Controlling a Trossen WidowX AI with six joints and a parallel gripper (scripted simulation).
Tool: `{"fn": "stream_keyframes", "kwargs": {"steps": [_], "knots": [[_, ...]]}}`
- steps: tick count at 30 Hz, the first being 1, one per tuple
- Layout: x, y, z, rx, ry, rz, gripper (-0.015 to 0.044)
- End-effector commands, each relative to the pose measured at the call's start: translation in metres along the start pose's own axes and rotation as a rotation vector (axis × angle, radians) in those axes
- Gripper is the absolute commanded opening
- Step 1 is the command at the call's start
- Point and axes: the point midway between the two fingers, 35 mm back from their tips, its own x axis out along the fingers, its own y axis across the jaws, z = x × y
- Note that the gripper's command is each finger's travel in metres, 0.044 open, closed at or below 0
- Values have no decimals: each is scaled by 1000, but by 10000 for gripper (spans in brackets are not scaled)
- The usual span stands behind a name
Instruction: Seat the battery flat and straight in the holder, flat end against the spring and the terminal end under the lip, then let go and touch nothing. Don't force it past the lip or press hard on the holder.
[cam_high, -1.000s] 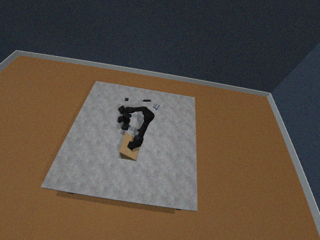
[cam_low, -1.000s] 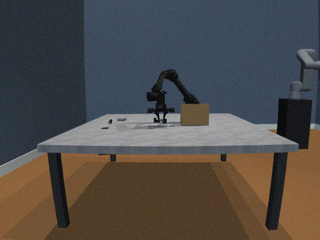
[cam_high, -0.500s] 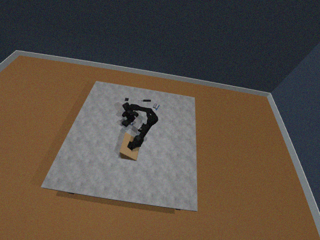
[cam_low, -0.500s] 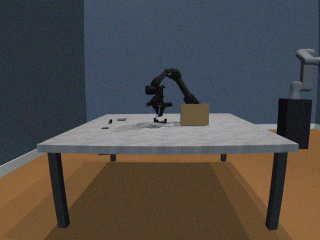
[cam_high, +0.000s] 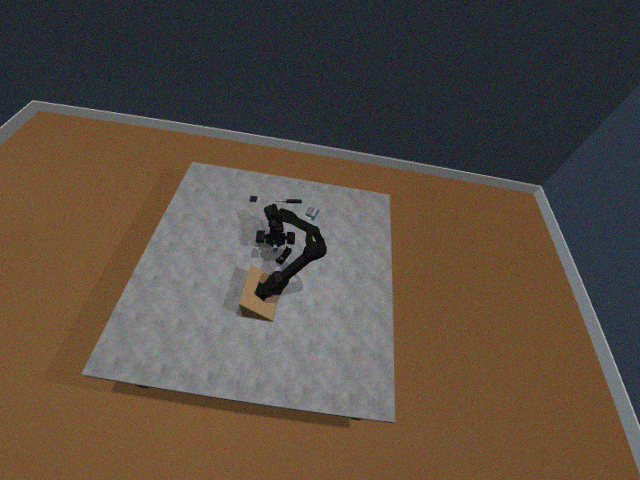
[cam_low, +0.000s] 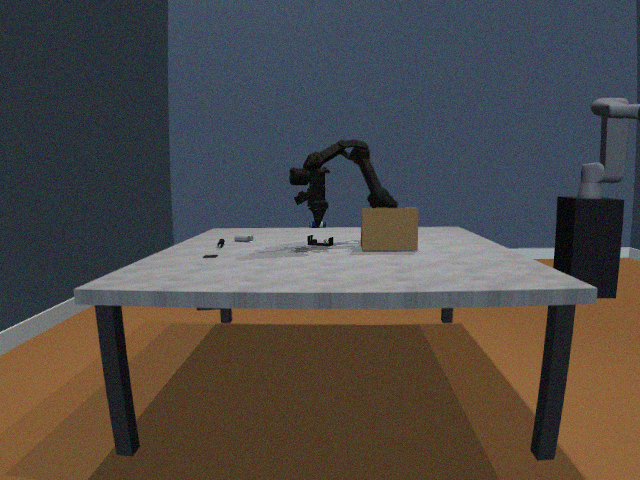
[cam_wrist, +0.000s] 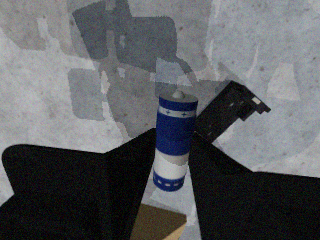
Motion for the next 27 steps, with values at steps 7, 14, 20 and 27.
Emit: {"fn": "stream_keyframes", "kwargs": {"steps": [7,14,20,27], "knots": [[-4,-44,-13,549,-1,-6,77],[-3,-47,-13,591,-10,-1,77],[10,-46,-9,584,-84,-9,77],[23,-47,-7,576,-166,-23,77]]}}
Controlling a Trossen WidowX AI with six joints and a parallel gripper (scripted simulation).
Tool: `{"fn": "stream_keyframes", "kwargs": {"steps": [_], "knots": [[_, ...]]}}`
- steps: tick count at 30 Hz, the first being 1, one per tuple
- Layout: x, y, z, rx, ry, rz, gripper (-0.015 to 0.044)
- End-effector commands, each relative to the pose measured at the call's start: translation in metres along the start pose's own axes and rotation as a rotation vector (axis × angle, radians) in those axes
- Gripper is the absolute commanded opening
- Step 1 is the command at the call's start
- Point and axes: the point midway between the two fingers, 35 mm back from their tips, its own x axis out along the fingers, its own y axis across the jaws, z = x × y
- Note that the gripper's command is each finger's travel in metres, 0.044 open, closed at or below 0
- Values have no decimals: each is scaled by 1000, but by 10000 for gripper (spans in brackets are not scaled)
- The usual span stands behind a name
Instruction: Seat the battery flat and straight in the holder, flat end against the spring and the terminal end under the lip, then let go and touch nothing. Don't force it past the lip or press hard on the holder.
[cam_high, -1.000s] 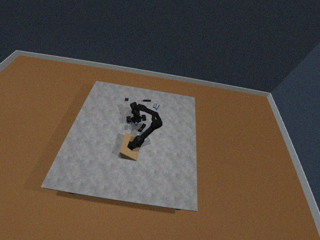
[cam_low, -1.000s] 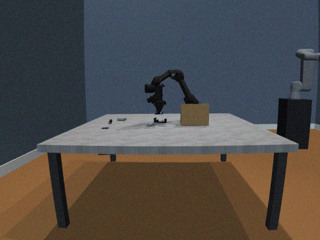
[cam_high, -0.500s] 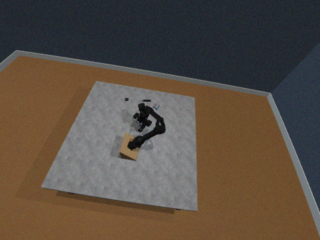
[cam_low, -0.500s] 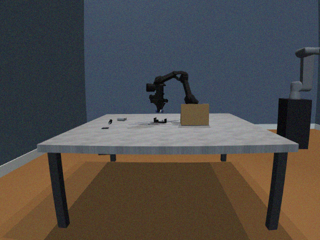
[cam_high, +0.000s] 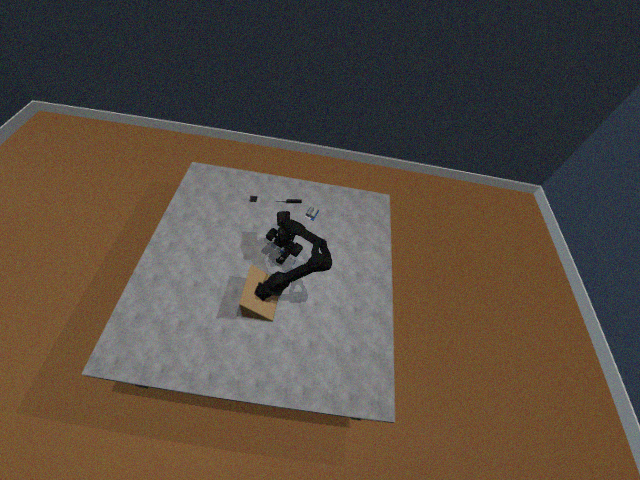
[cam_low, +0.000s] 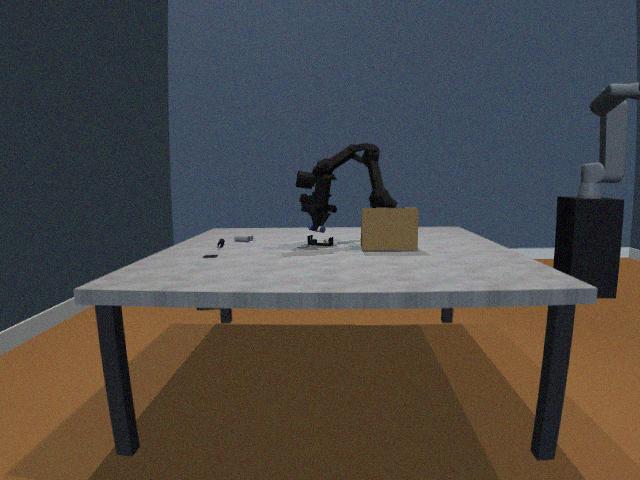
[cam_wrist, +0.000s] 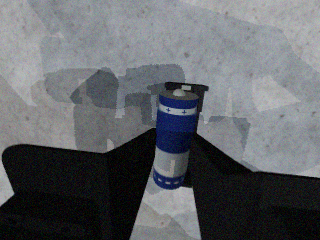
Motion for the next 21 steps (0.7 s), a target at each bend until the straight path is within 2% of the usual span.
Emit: {"fn": "stream_keyframes", "kwargs": {"steps": [1,21], "knots": [[6,-2,0,-6,-35,-1,77],[22,-5,-2,-27,-166,19,77]]}}
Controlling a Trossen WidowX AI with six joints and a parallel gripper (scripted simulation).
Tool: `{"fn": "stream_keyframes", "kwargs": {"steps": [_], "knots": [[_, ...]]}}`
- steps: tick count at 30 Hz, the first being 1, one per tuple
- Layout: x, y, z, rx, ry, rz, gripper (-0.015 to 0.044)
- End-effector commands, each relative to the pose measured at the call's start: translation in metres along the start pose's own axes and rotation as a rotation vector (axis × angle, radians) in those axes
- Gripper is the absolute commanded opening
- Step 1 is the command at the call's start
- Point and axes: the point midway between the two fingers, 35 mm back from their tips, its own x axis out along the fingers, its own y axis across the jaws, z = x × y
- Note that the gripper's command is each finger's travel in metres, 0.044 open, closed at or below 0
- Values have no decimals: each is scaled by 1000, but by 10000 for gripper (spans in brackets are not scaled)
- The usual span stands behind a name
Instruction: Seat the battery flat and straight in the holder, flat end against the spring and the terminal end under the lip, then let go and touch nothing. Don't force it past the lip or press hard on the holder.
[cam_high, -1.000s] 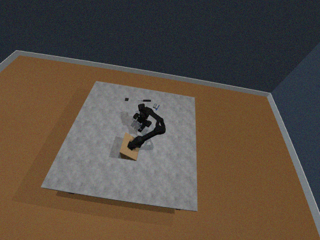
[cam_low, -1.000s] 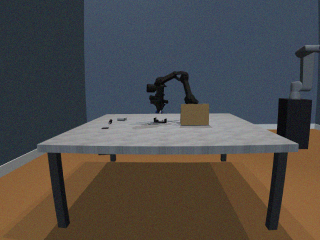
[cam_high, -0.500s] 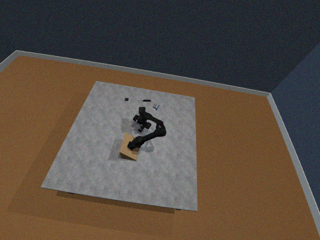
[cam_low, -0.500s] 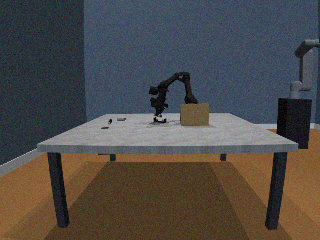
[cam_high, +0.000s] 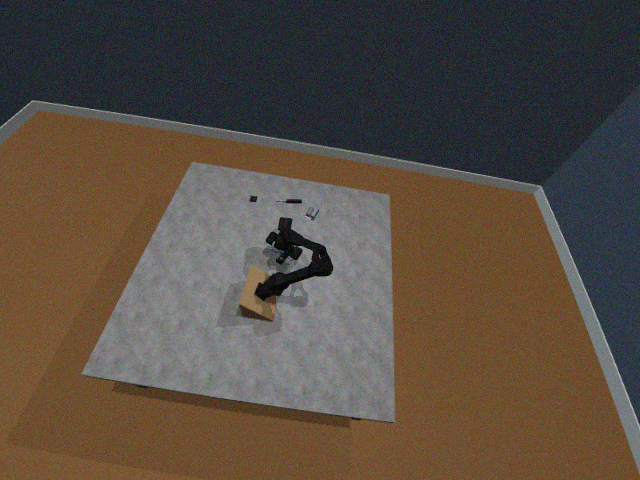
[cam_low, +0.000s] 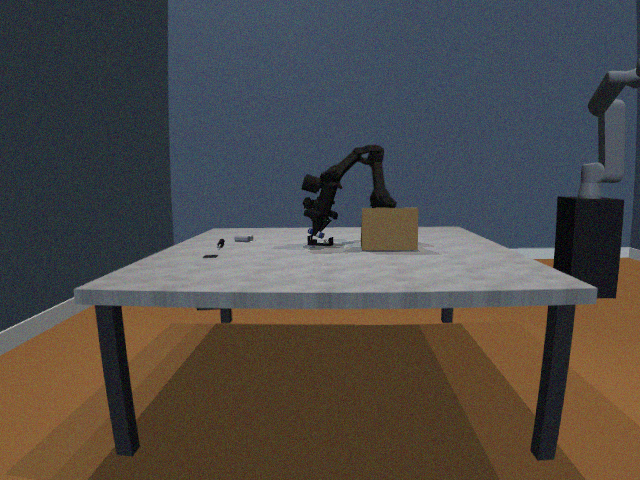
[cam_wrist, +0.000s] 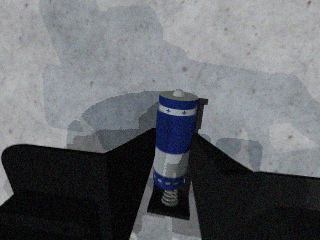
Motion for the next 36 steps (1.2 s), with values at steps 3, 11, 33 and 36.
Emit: {"fn": "stream_keyframes", "kwargs": {"steps": [3,11,33,36], "knots": [[3,0,-2,-8,-30,0,77],[6,1,-4,-12,-75,5,77],[11,-2,-12,-22,-192,17,77],[11,-3,-13,-23,-206,22,77]]}}
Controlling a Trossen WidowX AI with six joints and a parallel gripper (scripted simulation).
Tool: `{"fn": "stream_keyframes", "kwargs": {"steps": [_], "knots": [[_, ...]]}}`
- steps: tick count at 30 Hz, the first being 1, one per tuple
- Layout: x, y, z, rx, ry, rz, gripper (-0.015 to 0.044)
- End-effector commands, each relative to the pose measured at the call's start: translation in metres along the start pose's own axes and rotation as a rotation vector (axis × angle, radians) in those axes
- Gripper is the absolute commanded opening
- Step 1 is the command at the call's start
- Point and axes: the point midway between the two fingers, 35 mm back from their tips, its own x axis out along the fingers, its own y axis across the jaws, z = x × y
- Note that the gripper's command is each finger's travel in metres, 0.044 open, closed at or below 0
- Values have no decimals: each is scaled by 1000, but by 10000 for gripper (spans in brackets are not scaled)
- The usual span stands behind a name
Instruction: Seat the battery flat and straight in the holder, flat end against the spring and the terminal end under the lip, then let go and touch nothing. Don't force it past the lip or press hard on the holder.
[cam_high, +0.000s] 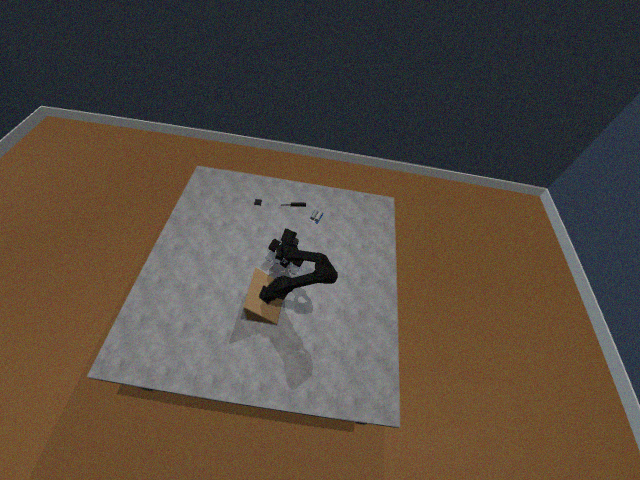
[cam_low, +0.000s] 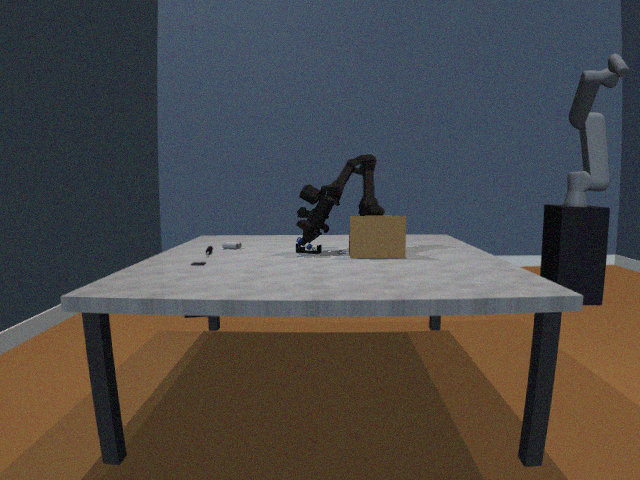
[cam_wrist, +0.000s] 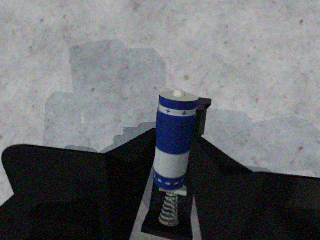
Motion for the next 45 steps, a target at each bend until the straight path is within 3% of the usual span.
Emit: {"fn": "stream_keyframes", "kwargs": {"steps": [1,45], "knots": [[1,-3,-3,-5,-9,-3,77],[-7,-4,-27,-10,-6,17,77]]}}
